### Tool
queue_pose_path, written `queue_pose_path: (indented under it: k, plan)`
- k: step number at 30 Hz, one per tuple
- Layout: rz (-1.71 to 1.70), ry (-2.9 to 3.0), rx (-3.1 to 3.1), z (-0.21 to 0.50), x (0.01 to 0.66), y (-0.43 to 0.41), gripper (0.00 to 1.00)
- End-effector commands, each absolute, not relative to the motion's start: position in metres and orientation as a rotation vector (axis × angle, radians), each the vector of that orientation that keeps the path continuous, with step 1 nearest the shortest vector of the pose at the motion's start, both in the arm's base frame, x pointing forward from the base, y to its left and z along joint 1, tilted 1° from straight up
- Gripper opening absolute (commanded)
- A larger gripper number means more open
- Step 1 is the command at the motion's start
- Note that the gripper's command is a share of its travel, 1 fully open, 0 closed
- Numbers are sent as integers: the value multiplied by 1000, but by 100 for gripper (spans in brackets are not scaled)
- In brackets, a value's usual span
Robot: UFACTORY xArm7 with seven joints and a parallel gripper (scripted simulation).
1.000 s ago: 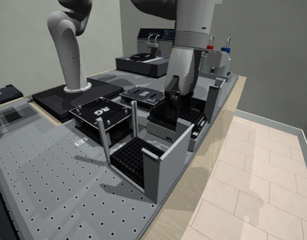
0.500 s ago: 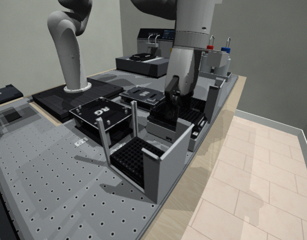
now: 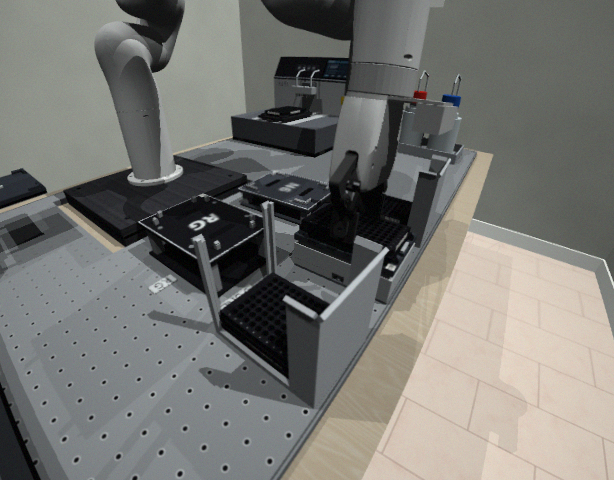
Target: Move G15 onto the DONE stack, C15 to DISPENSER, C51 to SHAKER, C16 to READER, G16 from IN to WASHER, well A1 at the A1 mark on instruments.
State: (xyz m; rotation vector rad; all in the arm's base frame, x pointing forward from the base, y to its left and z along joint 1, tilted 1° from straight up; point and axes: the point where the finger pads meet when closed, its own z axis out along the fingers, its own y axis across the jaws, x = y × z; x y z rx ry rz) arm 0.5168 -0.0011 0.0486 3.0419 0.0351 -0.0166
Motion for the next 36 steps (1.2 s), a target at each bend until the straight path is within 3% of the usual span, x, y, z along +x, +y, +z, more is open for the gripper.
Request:
queue_pose_path:
  k: [1,36]
  plan:
    - [-9,34,3043,51,519,-1,0]
    - [-9,34,3043,61,519,-1,0]
